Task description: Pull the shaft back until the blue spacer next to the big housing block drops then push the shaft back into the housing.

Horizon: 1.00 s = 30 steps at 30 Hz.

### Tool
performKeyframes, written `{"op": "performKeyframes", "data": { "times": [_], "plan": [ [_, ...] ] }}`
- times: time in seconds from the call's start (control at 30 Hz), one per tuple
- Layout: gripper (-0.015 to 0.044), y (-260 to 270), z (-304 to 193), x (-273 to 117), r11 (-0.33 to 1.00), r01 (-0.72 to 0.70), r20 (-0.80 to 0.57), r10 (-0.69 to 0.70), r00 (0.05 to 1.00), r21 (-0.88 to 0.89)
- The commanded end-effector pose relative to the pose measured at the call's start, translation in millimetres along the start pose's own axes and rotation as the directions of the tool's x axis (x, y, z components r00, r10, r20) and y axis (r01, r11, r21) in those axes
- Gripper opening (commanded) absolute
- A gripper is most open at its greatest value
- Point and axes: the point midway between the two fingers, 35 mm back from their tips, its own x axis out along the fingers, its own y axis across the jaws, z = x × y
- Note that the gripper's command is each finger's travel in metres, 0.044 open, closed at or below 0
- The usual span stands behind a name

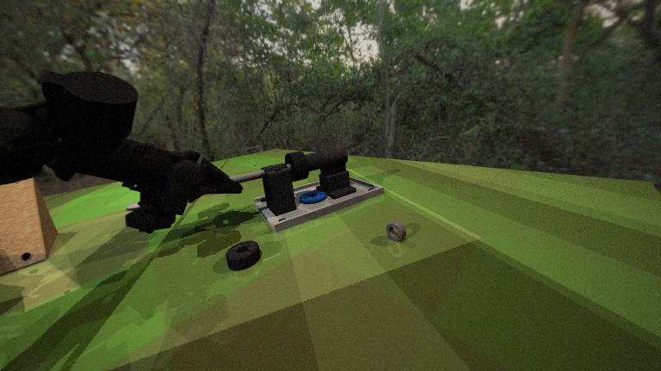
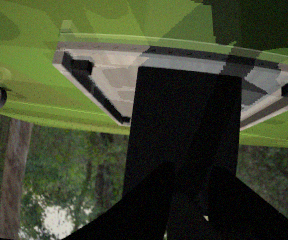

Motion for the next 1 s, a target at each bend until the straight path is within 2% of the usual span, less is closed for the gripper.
{"op": "performKeyframes", "data": {
  "times": [0.0, 0.97],
  "plan": [
    [0.0000, 0.2, -1.9, 1.5, 1.000, 0.001, -0.003, -0.001, 1.000, -0.001],
    [0.0000, 0.2, -5.9, 8.2, 1.000, 0.001, -0.003, -0.001, 1.000, -0.001]
  ]
}}
